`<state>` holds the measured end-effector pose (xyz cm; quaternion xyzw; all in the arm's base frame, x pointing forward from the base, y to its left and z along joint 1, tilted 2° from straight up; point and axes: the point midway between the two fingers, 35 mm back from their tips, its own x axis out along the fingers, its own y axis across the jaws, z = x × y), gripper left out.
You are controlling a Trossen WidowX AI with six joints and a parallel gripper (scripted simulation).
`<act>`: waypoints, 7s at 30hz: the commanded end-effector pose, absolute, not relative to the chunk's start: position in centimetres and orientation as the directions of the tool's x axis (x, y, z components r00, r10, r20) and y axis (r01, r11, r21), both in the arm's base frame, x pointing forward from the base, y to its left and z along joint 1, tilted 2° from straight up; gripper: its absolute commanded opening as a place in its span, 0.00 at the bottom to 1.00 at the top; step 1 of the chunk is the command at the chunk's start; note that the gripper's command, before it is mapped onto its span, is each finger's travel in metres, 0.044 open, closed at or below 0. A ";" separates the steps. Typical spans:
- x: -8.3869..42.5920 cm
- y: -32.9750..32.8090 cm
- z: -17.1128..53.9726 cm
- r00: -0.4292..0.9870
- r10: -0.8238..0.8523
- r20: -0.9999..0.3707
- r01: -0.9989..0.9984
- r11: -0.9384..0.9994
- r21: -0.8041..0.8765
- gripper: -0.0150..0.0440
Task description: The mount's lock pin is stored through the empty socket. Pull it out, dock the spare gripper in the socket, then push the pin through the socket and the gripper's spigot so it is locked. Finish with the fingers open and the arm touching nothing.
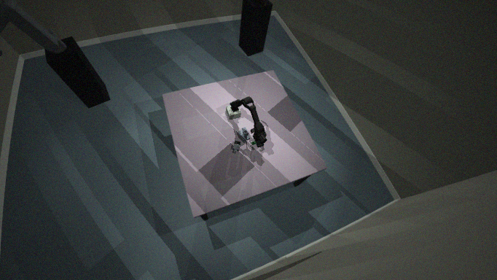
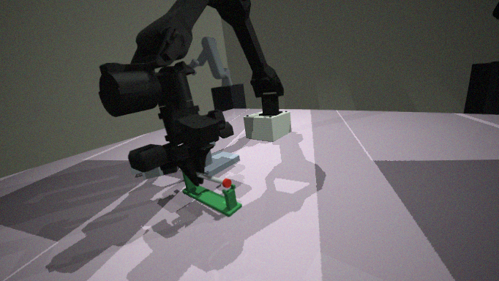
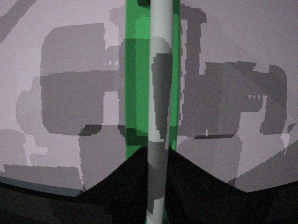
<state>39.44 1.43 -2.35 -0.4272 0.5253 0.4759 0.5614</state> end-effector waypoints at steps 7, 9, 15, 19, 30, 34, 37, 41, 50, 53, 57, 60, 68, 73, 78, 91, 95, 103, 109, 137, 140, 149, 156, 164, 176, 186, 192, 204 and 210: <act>39.4 1.4 -2.9 -0.008 0.086 -0.996 -0.984 0.179 0.023 0.25; 39.4 1.4 -2.9 -0.008 0.086 -0.996 -0.984 0.179 0.023 0.25; 39.4 1.4 -2.9 -0.008 0.086 -0.996 -0.984 0.179 0.023 0.25; 39.4 1.4 -2.9 -0.008 0.086 -0.996 -0.984 0.179 0.023 0.25; 39.4 1.4 -2.9 -0.008 0.086 -0.996 -0.984 0.179 0.023 0.25; 39.4 1.4 -2.9 -0.008 0.086 -0.996 -0.984 0.179 0.023 0.25; 39.4 1.4 -2.9 -0.008 0.086 -0.996 -0.984 0.179 0.023 0.25; 39.4 1.4 -2.9 -0.008 0.086 -0.996 -0.984 0.179 0.023 0.25; 39.4 1.4 -2.5 -0.003 0.085 -0.996 -0.983 0.182 0.019 0.25; 39.4 1.4 -2.5 -0.003 0.085 -0.996 -0.983 0.182 0.019 0.25; 39.4 1.4 -2.5 -0.003 0.085 -0.996 -0.983 0.182 0.019 0.34; 39.4 1.4 -2.5 -0.003 0.085 -0.996 -0.983 0.182 0.019 0.48; 39.4 1.4 -2.3 -0.003 0.085 -0.996 -0.983 0.182 0.019 0.83; 39.3 1.4 -1.0 -0.009 0.086 -0.996 -0.983 0.182 0.025 1.00; 39.3 1.4 0.1 -0.011 0.086 -0.996 -0.983 0.182 0.027 1.00; 39.1 1.4 3.0 -0.016 0.085 -0.996 -0.983 0.182 0.032 1.00; 39.1 1.4 3.8 -0.018 0.085 -0.996 -0.983 0.182 0.033 1.00; 39.1 1.4 5.6 -0.021 0.085 -0.996 -0.983 0.182 0.037 1.00; 39.0 1.4 6.9 -0.024 0.085 -0.996 -0.983 0.182 0.039 1.00; 39.4 -9.2 8.8 0.345 -0.176 -0.922 -0.249 0.930 -0.270 1.00; 38.3 -12.1 8.5 0.416 -0.272 -0.868 0.081 0.962 -0.262 1.00; 35.3 -17.5 8.3 0.503 -0.479 -0.719 0.660 0.751 -0.038 1.00; 35.1 -17.8 8.3 0.506 -0.492 -0.708 0.686 0.727 -0.015 1.00; 35.1 -17.8 8.3 0.506 -0.492 -0.708 0.686 0.727 -0.015 1.00; 35.2 -17.8 3.5 0.504 -0.491 -0.711 0.687 0.727 -0.015 1.00; 34.9 -17.6 0.8 0.503 -0.491 -0.712 0.687 0.727 -0.016 1.00; 34.9 -17.7 -0.2 0.503 -0.491 -0.712 0.687 0.727 -0.016 1.00; 34.9 -17.6 -2.1 0.502 -0.490 -0.712 0.687 0.727 -0.016 1.00; 34.8 -17.6 -3.1 0.502 -0.490 -0.712 0.687 0.727 -0.016 1.00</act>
